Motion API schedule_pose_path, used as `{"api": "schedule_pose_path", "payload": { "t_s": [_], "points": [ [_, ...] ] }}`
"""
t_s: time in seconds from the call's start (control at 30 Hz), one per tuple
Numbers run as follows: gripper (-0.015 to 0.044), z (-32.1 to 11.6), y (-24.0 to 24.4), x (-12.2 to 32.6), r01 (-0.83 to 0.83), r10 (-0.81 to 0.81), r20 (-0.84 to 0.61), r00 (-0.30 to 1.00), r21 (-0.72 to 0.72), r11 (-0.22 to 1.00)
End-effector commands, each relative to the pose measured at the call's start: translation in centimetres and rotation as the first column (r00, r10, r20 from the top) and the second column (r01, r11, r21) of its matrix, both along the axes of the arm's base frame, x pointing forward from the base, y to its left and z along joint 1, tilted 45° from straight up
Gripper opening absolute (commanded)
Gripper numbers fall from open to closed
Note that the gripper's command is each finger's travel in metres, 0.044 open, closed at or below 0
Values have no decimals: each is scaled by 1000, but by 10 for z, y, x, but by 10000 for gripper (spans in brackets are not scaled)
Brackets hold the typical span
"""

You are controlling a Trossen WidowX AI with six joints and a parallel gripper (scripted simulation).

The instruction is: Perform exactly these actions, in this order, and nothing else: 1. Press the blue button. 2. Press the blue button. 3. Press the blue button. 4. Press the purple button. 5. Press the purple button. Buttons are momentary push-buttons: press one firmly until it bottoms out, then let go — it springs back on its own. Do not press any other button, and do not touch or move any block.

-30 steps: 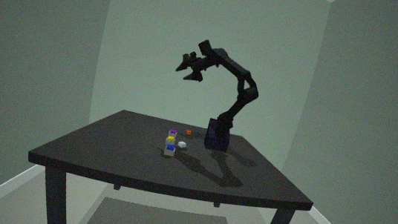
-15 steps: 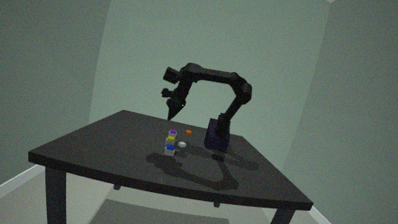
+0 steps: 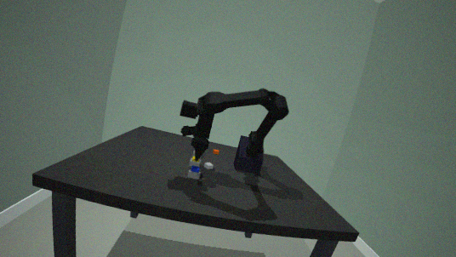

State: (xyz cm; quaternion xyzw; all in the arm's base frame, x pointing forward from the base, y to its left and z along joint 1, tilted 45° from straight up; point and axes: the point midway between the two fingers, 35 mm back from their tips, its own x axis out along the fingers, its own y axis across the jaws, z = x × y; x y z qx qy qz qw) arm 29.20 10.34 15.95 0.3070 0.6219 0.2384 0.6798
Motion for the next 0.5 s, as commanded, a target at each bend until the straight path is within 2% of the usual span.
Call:
{"api": "schedule_pose_path", "payload": {
  "t_s": [0.0,0.2,0.47],
  "points": [
    [164,-13,12,-2,-1,1,-8,1000,-1,1000],
    [20,-13,12,-2,-1,1,-8,1000,-1,1000],
    [20,-13,12,-2,-1,1,-8,1000,-1,1000]
  ]
}}
